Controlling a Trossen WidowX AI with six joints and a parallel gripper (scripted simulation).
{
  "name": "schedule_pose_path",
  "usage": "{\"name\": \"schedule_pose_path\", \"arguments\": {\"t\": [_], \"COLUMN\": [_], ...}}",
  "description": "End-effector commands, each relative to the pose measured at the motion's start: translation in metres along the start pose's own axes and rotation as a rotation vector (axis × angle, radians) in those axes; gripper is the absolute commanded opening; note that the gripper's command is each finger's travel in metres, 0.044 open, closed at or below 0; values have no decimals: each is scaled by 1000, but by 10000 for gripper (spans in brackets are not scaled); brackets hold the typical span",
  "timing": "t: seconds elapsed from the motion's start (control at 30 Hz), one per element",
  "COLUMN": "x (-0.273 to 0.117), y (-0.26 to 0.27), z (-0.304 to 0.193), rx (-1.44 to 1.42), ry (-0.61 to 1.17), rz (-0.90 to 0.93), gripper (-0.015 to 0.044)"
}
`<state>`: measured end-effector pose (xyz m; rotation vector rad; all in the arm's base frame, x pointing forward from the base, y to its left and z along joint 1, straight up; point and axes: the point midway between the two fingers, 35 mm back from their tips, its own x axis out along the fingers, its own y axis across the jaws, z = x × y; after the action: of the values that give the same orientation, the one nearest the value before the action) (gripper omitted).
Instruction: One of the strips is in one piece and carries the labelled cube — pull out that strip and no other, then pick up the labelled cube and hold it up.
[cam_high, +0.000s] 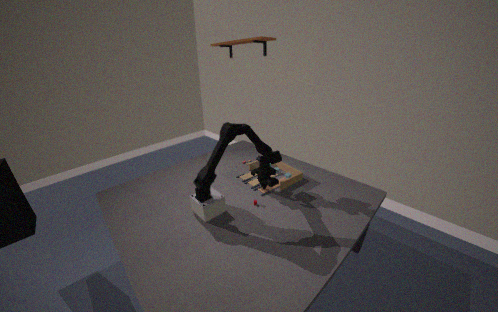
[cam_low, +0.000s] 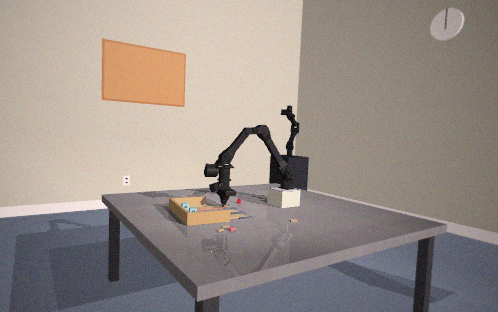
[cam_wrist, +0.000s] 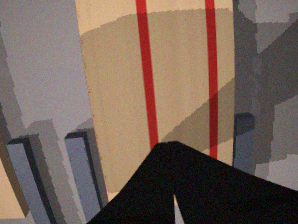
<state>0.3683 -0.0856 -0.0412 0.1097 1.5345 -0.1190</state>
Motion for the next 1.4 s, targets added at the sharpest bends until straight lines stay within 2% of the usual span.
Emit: {"name": "schedule_pose_path", "arguments": {"t": [0.0,1.37], "x": [1,5], "y": [0,-1], "z": [0,4], "rx": [3,3], "ry": [0,0], "rz": [-3,-3], "gripper": [0,0]}}
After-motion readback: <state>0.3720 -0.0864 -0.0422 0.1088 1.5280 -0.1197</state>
